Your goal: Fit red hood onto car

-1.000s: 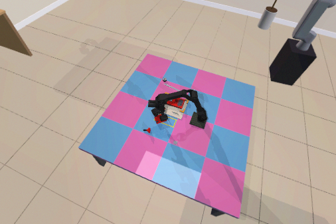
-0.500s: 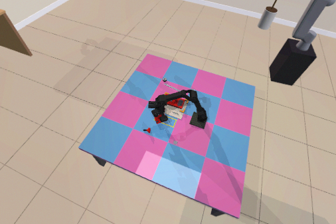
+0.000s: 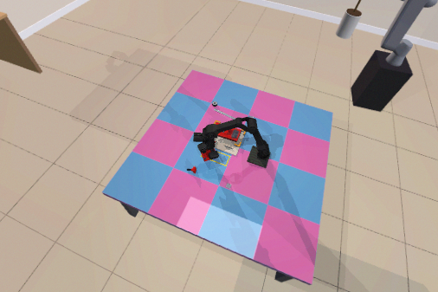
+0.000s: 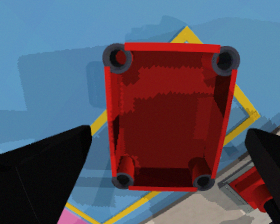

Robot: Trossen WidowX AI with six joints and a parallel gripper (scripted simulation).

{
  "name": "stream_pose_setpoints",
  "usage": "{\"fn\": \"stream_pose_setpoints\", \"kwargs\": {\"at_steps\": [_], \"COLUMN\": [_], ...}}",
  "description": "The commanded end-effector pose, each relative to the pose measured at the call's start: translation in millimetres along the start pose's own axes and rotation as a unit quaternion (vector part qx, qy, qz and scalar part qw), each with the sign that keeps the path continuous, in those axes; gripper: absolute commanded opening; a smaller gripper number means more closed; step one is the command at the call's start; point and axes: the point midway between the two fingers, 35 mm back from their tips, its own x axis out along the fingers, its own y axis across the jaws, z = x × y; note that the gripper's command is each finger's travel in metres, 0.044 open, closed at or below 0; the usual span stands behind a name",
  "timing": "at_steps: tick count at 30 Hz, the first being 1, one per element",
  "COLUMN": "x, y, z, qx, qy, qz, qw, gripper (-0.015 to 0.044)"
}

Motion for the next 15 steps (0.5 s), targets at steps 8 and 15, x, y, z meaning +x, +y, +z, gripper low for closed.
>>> {"fn": "stream_pose_setpoints", "kwargs": {"at_steps": [8,15], "x": [6.0,9.5], "y": [0.4,0.4], "z": [0.2,0.2], "qx": [0.002,0.002], "qy": [-0.001,-0.001], "qz": [0.002,0.002], "qw": [1.000,1.000], "gripper": [0.0440,0.0440]}}
